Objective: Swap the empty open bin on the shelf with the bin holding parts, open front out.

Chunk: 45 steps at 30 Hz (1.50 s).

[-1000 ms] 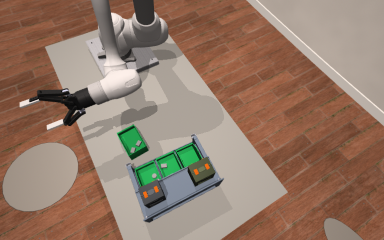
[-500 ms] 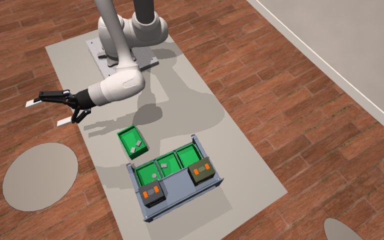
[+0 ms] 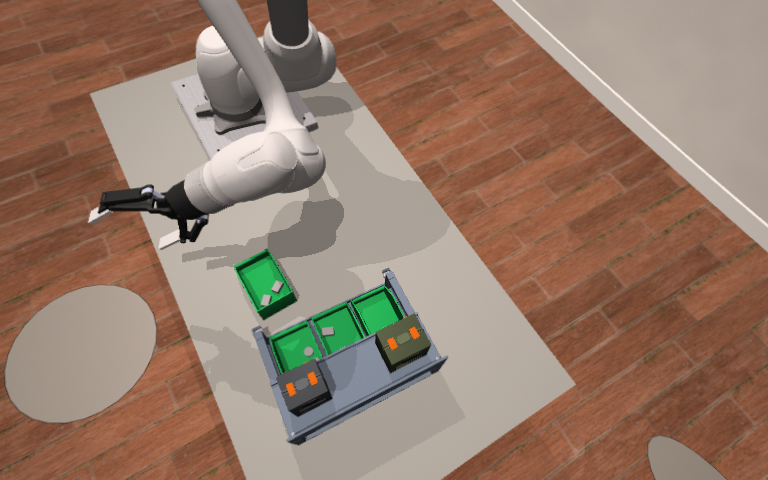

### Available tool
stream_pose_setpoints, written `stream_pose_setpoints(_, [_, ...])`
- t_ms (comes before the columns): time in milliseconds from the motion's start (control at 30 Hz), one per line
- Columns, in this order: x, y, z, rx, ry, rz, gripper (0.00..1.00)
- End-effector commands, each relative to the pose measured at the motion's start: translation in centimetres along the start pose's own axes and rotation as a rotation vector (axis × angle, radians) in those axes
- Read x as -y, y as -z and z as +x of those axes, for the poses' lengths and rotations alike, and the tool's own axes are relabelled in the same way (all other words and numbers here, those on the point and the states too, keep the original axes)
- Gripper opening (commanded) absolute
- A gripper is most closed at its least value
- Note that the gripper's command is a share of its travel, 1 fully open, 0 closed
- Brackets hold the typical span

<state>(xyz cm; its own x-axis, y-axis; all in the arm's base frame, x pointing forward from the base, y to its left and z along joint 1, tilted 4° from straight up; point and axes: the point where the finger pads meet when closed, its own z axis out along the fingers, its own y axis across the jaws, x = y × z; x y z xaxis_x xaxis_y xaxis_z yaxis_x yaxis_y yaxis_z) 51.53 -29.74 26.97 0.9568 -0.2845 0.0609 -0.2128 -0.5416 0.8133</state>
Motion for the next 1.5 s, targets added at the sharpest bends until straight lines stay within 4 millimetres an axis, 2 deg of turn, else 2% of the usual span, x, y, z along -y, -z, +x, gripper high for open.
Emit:
stream_pose_setpoints(0, [2.8, 2.6, 0.1, 0.052, 0.035, 0.145, 1.0])
stream_pose_setpoints(100, [4.6, 4.7, 0.3, 0.065, 0.06, 0.236, 1.0])
stream_pose_setpoints(167, [4.6, 4.7, 0.3, 0.065, 0.06, 0.236, 1.0])
stream_pose_setpoints(400, [8.8, 11.0, 1.5, 0.065, 0.126, 0.465, 1.0])
stream_pose_setpoints(433, [8.8, 11.0, 1.5, 0.065, 0.126, 0.465, 1.0])
stream_pose_setpoints(567, [11.0, 15.4, 2.3, 0.043, 0.171, 0.603, 1.0])
stream_pose_setpoints(600, [11.0, 15.4, 2.3, 0.043, 0.171, 0.603, 1.0])
stream_pose_setpoints(667, [11.9, 17.9, 2.8, 0.026, 0.194, 0.673, 1.0])
stream_pose_setpoints(733, [11.9, 17.9, 2.8, 0.026, 0.194, 0.673, 1.0])
stream_pose_setpoints(867, [13.6, 23.3, 3.8, -0.02, 0.244, 0.814, 1.0])
stream_pose_setpoints(900, [13.6, 23.3, 3.8, -0.02, 0.244, 0.814, 1.0])
stream_pose_setpoints(967, [14.2, 26.3, 4.3, -0.049, 0.27, 0.885, 1.0])
stream_pose_setpoints(1000, [14.2, 26.3, 4.3, -0.049, 0.27, 0.885, 1.0])
stream_pose_setpoints(1067, [14.7, 29.2, 4.8, -0.081, 0.294, 0.954, 1.0])
stream_pose_setpoints(1233, [15.6, 29.1, 5.2, -0.034, 0.155, 0.963, 1.0])
stream_pose_setpoints(1300, [15.6, 29.1, 5.2, -0.034, 0.155, 0.963, 1.0])
stream_pose_setpoints(1467, [16.7, 29.0, 5.8, 0.026, -0.019, 0.974, 1.0])
